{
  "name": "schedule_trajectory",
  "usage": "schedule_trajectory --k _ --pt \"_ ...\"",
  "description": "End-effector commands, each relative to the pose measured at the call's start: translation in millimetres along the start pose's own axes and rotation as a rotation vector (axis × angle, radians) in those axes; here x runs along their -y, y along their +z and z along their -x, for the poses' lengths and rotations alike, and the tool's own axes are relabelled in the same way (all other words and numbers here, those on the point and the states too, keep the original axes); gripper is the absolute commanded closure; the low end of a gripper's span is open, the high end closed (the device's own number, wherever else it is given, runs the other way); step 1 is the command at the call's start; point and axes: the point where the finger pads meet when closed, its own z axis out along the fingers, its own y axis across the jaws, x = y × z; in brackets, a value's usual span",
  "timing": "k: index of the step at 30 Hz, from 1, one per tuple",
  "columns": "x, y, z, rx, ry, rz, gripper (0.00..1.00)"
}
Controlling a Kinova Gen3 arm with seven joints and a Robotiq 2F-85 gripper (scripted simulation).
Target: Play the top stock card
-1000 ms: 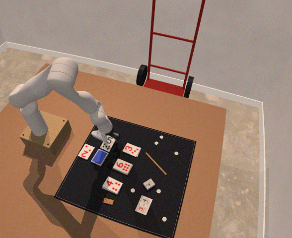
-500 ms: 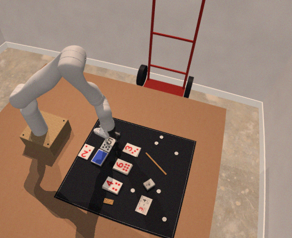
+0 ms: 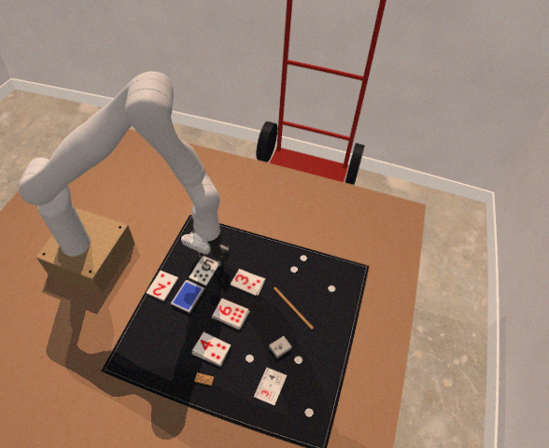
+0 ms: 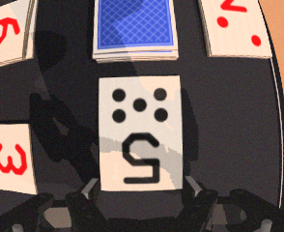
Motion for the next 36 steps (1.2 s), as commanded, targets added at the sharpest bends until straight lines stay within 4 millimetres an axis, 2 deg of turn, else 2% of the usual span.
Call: schedule_trajectory --k 1,30,31,36 --pt "-3.0 2.2 8.8 -0.014 -0.022 -0.001 0.29" --pt "-3.0 4.0 9.2 -0.035 -0.022 -0.002 0.29" --pt "-3.0 4.0 9.2 -0.035 -0.022 -0.002 0.15" --pt "-3.0 4.0 9.2 -0.035 -0.022 -0.002 0.15"
